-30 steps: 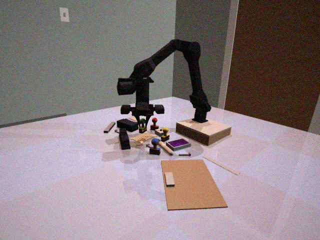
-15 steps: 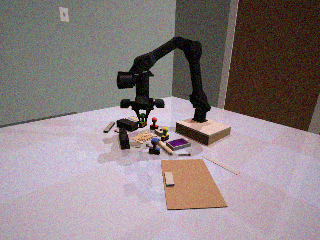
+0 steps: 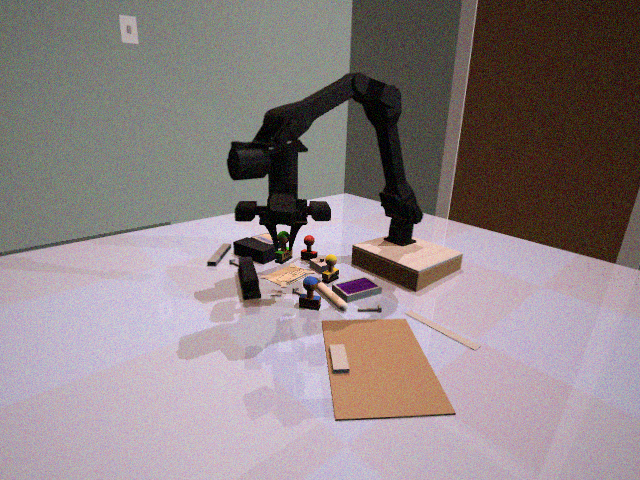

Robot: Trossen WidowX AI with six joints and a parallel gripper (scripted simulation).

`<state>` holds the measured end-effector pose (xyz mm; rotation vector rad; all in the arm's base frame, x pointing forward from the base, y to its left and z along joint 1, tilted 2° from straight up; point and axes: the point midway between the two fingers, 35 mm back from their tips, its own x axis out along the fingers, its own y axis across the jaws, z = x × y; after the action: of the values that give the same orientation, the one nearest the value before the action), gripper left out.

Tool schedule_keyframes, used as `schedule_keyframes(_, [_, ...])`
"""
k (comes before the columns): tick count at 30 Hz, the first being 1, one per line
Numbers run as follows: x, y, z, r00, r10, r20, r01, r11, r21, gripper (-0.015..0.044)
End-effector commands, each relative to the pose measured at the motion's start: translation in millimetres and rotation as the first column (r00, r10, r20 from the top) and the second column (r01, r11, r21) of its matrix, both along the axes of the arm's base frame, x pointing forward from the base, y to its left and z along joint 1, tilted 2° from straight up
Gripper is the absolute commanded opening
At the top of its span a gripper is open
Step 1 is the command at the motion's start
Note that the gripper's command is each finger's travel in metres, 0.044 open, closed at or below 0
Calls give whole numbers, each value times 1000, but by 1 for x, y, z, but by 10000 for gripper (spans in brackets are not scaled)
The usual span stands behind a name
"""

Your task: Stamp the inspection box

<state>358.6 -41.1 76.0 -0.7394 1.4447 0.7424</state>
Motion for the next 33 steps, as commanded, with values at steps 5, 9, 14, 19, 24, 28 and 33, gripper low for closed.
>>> schedule_keyframes(5, [27,47,0,1000,-3,4,3,1000,8,0])
schedule_keyframes(9, [29,51,0,1000,-3,5,3,1000,8,0])
schedule_keyframes(14, [29,51,-7,1000,-3,5,3,1000,8,0])
schedule_keyframes(19, [30,51,-16,1000,-3,5,3,1000,8,0])
schedule_keyframes(24, [30,51,-24,1000,-3,5,3,1000,8,0])
schedule_keyframes(28, [30,51,-30,1000,-3,5,3,1000,8,0])
schedule_keyframes(33, [30,51,-39,1000,-3,5,3,1000,8,0])
